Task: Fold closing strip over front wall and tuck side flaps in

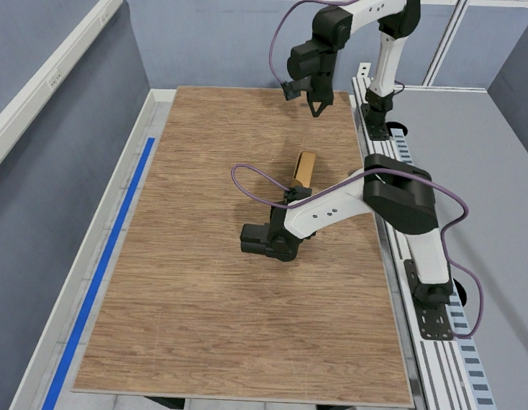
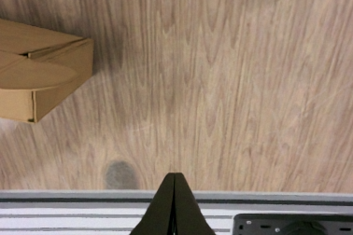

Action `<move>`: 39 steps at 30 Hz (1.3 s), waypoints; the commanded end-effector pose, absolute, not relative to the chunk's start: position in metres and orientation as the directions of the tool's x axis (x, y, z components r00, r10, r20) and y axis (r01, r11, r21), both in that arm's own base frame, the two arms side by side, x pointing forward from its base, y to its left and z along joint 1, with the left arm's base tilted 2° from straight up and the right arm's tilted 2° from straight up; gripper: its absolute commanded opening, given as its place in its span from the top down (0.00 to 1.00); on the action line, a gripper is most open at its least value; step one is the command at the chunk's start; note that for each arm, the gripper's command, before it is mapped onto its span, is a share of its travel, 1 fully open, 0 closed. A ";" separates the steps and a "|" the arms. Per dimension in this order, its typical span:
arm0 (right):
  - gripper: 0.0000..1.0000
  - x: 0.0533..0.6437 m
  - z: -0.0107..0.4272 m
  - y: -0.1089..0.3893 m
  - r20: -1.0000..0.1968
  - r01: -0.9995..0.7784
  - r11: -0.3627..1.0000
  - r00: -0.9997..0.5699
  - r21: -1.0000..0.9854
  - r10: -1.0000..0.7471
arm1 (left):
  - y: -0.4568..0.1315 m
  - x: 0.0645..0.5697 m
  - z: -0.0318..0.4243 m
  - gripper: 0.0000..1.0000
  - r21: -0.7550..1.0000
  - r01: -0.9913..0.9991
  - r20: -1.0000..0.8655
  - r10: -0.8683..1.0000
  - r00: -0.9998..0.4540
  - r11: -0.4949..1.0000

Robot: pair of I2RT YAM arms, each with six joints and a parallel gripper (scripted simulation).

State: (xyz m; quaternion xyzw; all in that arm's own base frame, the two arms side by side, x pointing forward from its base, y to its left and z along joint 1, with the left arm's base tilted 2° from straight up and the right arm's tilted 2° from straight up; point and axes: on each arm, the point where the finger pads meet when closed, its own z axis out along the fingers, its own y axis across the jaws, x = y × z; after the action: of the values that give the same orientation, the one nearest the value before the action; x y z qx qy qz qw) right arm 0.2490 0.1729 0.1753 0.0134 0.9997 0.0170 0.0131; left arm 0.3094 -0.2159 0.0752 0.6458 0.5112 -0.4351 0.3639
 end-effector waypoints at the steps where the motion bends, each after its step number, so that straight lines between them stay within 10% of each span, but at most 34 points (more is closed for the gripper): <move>1: 0.99 0.249 0.180 0.172 -0.037 0.031 0.999 -0.999 0.040 0.033 | -0.222 0.310 0.089 0.20 0.070 0.975 -0.935 0.327 0.139 -0.212; 39: 0.99 0.249 0.180 0.172 -0.037 0.031 0.999 -0.999 0.040 0.033 | -0.241 0.306 0.081 0.20 0.071 0.975 -0.933 0.331 0.140 -0.212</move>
State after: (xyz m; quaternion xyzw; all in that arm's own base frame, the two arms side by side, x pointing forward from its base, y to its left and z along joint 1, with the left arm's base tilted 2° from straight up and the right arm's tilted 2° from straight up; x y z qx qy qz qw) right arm 0.2490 0.1729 0.1753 0.0134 0.9997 0.0170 0.0131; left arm 0.3054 -0.2369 0.0672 0.6459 0.5110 -0.4349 0.3641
